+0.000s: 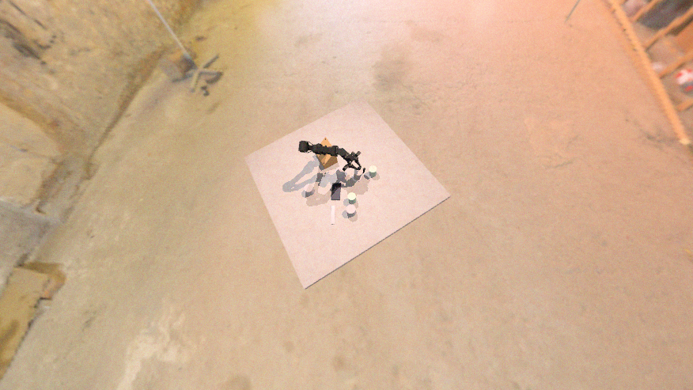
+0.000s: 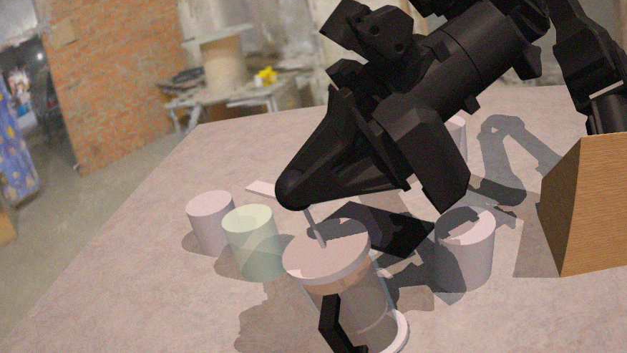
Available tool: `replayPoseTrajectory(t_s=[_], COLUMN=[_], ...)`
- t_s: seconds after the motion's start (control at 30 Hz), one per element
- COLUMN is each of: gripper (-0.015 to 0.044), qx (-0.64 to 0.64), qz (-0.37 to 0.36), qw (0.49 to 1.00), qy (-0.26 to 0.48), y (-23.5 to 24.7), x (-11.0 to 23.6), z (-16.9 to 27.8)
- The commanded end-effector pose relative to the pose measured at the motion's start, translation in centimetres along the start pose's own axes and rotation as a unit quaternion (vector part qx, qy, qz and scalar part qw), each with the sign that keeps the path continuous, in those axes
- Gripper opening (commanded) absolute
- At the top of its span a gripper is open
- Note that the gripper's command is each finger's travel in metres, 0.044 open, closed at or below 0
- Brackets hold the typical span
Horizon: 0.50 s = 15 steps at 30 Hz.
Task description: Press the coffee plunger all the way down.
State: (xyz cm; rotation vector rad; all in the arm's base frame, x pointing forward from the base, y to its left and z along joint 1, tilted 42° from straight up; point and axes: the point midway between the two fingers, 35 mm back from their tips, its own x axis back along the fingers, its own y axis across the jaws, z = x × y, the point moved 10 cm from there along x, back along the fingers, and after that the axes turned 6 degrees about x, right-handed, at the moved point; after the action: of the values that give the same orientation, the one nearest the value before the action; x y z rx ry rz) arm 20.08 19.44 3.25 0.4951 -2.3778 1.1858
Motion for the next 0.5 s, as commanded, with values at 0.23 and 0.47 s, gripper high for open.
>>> replayPoseTrajectory(t_s=[0.23, 0.47], gripper=[0.0118, 0.0118], qx=[0.017, 0.017], qz=[-0.001, -0.001], qw=[0.999, 0.999], qy=[0.041, 0.041], y=[0.12, 0.15], x=[-1.13, -1.38], z=[1.59, 1.38])
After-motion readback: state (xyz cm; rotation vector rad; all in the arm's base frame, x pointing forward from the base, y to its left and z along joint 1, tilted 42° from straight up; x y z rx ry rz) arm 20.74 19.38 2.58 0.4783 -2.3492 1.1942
